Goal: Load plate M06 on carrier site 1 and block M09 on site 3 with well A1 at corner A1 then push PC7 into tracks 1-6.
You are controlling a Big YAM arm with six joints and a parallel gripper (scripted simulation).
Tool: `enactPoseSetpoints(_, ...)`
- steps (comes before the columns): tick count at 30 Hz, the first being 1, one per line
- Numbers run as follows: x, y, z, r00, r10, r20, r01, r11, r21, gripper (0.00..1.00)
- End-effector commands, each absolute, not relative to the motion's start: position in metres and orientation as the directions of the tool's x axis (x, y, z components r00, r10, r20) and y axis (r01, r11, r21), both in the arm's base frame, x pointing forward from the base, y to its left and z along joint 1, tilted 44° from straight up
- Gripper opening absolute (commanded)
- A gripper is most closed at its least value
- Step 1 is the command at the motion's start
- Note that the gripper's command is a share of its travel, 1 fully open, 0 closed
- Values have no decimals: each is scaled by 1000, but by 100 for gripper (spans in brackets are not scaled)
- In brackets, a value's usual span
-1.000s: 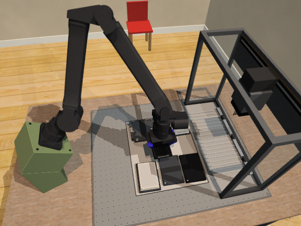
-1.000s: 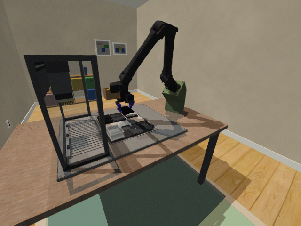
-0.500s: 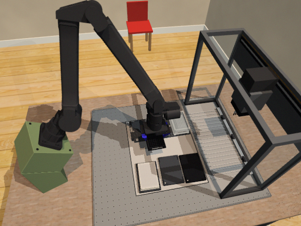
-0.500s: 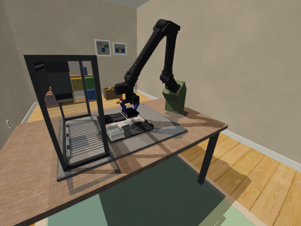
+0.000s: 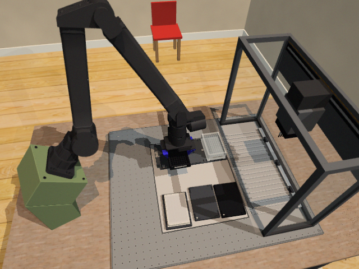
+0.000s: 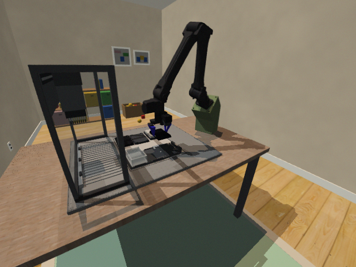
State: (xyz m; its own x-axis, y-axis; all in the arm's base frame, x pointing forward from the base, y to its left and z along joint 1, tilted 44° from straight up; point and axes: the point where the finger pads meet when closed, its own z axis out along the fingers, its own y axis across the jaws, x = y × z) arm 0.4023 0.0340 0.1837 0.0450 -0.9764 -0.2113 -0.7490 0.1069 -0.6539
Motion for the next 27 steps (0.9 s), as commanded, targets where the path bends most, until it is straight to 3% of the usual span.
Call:
enactPoseSetpoints(1,398,50,198,45,-969,-241,-725,134,-676,0)
enactPoseSetpoints(27,386,101,198,42,-970,-241,-729,135,-671,0)
